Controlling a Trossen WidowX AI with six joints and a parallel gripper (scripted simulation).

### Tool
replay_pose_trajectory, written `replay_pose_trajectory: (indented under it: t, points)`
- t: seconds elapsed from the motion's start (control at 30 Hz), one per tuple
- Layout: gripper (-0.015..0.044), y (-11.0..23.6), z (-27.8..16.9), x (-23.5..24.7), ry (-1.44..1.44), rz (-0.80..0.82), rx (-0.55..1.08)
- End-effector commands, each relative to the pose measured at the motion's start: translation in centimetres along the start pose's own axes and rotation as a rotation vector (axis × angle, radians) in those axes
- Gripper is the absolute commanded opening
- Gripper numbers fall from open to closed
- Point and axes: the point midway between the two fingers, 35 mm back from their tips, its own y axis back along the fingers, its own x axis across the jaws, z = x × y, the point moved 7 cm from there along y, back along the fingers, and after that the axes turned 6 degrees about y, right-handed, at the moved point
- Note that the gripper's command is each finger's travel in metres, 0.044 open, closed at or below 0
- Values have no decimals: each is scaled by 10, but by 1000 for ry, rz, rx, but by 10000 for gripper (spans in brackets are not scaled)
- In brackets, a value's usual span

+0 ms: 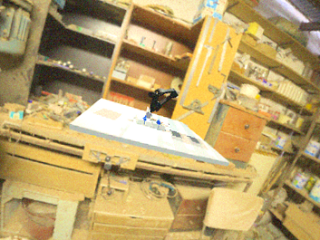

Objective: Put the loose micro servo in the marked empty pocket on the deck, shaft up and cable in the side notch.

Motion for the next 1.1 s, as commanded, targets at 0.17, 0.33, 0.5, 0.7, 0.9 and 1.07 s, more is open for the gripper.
replay_pose_trajectory:
  t: [0.17,0.33,0.5,0.7,0.9,1.07]
  points:
    - [440,-12,0,0,-4,0,-6]
    - [440,-20,0,0,-4,0,-6]
    - [440,-27,1,1,-4,0,-7]
    - [309,-27,1,1,-4,0,-7]
    - [151,-27,1,1,-4,0,-7]
    - [118,-27,1,1,-4,0,-7]
